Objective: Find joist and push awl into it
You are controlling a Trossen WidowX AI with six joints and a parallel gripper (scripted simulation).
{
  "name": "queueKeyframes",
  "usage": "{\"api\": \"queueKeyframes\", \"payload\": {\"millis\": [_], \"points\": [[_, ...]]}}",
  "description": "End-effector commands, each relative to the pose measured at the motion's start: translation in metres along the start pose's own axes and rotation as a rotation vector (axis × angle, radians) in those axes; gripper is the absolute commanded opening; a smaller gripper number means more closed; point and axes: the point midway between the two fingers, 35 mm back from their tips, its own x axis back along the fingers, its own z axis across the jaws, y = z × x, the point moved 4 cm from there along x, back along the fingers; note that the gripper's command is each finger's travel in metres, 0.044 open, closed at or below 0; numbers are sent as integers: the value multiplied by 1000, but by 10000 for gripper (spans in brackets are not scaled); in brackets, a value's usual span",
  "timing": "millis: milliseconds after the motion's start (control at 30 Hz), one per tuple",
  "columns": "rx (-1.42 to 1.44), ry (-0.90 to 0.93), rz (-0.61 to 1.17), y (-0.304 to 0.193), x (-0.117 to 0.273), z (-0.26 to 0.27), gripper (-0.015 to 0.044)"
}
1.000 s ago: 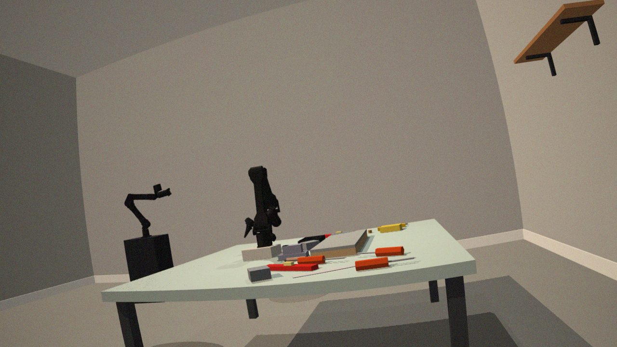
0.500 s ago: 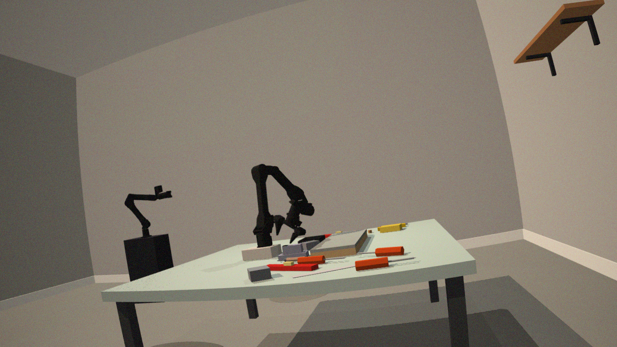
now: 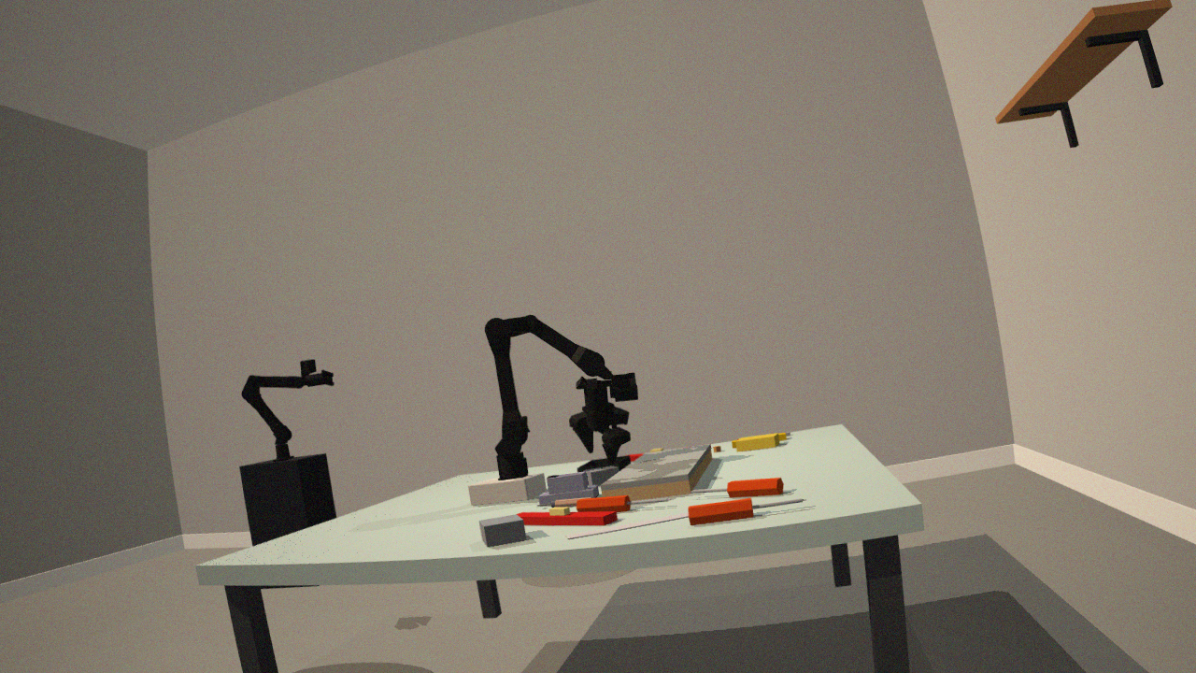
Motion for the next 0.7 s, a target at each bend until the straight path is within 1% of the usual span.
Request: {"api": "queueKeyframes", "payload": {"millis": [0, 167, 333, 567, 667], "points": [[-132, -108, -82, -23, 26, -49, 440], [-279, -221, -150, -62, 54, -92, 440], [-432, -336, -195, -112, 80, -122, 440], [-653, -490, -222, -195, 110, -141, 440], [-675, -504, -223, -203, 112, -141, 440]]}}
